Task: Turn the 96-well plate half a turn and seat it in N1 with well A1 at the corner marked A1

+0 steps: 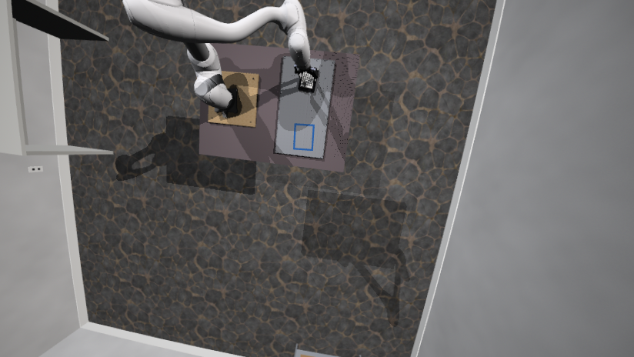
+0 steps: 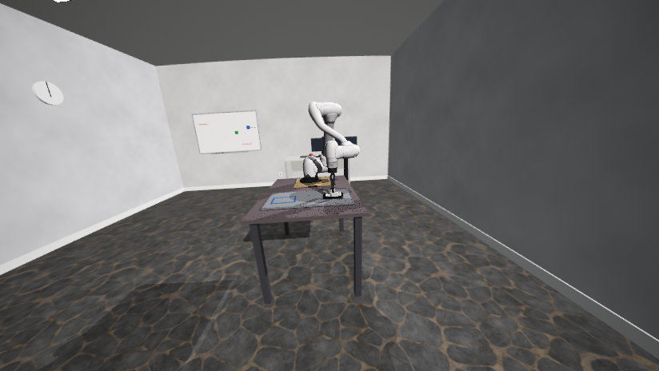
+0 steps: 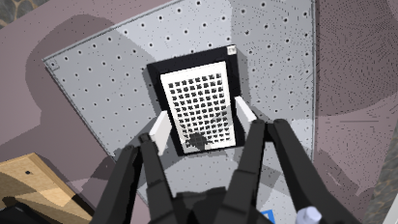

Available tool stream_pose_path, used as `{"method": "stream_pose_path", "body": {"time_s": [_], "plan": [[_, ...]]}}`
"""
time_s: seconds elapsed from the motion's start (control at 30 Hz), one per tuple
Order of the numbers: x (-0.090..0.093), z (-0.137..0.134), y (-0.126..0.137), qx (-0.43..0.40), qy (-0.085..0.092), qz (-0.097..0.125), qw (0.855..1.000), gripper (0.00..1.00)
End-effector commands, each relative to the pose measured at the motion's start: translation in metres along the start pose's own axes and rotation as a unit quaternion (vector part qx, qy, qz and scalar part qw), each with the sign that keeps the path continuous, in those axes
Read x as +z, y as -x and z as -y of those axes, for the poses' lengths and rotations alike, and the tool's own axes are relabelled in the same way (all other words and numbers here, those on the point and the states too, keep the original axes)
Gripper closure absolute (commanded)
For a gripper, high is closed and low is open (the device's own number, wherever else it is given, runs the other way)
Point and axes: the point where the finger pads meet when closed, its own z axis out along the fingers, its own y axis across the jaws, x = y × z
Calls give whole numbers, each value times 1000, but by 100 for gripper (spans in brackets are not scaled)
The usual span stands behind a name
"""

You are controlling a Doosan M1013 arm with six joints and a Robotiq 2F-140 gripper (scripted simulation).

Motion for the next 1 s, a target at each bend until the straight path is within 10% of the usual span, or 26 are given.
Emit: {"method": "stream_pose_path", "body": {"time_s": [0.0, 0.97], "plan": [[0, 0, 0, 0, 0, 0, 1000, 0], [-27, 0, 0, 0, 0, 0, 1000, 0]]}}
